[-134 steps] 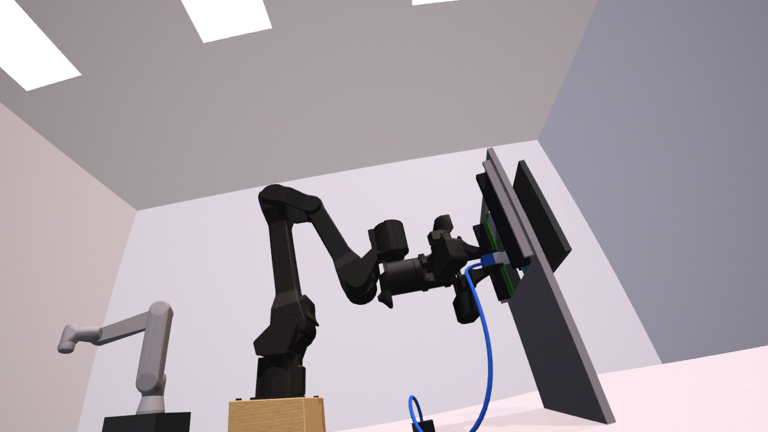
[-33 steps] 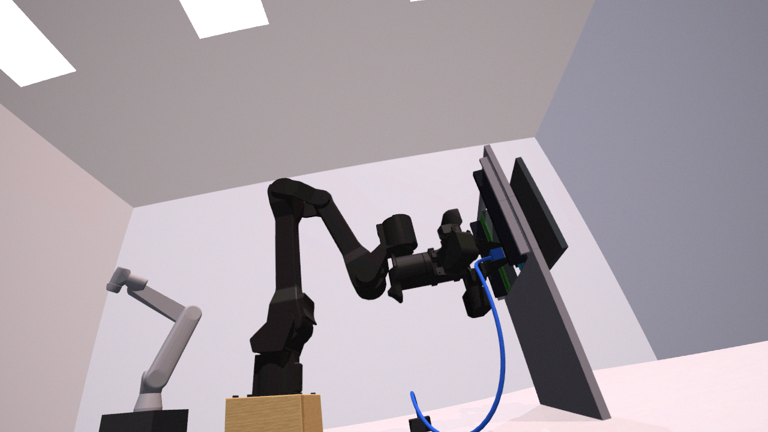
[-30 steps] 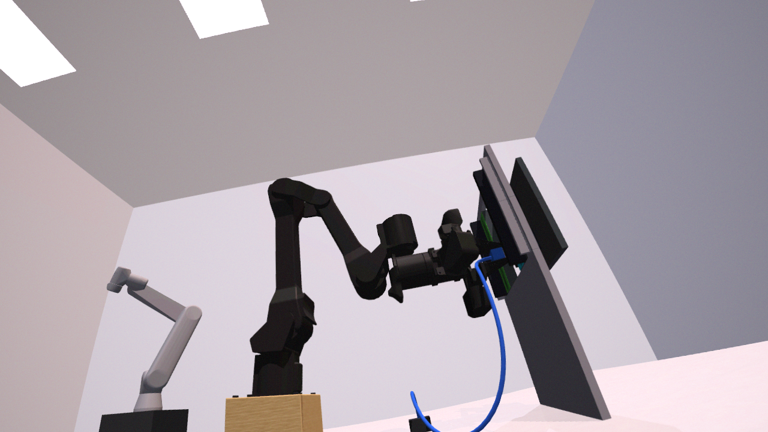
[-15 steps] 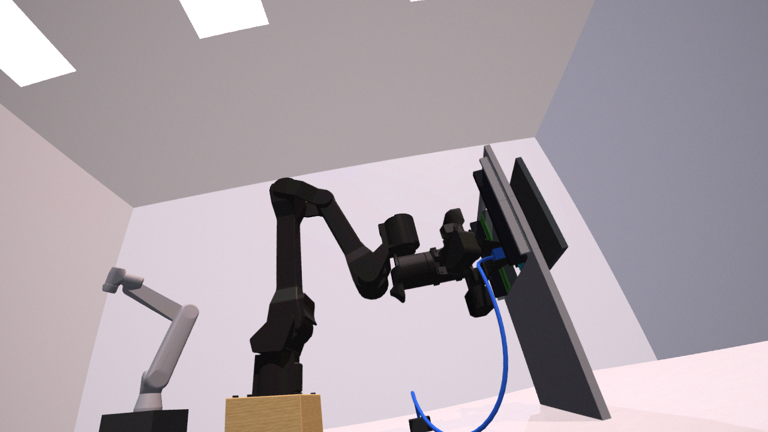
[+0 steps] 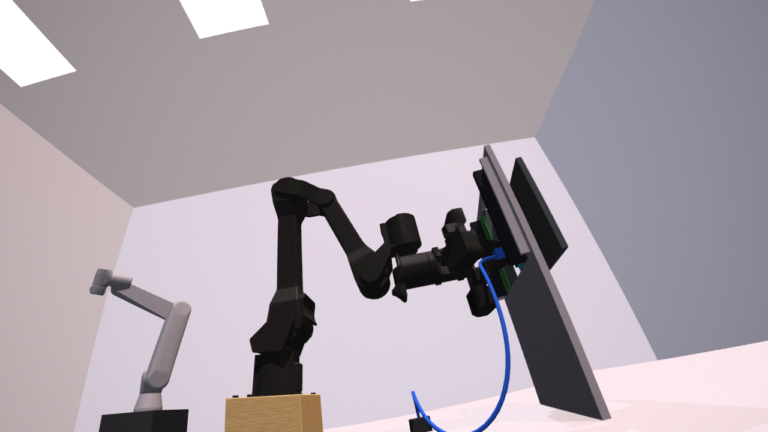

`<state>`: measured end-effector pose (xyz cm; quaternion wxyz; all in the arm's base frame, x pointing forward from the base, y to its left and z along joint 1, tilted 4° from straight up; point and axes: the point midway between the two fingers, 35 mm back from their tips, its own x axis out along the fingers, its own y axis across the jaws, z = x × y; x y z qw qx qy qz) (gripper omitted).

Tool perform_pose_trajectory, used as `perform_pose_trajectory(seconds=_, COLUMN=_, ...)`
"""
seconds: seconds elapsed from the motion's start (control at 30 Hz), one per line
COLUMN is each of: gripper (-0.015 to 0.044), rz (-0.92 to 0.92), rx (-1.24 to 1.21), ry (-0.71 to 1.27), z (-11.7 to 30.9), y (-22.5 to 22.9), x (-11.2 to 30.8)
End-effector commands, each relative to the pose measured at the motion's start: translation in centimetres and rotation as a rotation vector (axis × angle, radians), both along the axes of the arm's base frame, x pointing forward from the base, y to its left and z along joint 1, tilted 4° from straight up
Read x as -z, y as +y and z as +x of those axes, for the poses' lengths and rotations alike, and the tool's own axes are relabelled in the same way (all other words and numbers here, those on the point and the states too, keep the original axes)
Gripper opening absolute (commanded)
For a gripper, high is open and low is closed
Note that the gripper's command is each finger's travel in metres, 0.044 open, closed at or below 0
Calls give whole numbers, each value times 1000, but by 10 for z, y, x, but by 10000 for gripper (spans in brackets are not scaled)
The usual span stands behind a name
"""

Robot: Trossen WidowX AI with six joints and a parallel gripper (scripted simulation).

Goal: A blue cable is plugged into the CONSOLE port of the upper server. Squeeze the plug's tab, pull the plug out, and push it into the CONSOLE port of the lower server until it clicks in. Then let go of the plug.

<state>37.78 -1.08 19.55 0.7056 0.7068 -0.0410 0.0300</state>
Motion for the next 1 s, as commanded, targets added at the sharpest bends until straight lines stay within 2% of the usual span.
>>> perform_pose_trajectory(seconds=0.0, gripper=0, rz=-2, rx=-5, ry=-9, z=2, y=0, x=-3)
perform_pose_trajectory(seconds=0.73, gripper=0, rz=-2, rx=-4, ry=-10, z=5, y=0, x=-3)
perform_pose_trajectory(seconds=0.97, gripper=184, rz=0, rx=-1, ry=-2, z=3, y=-1, x=0)
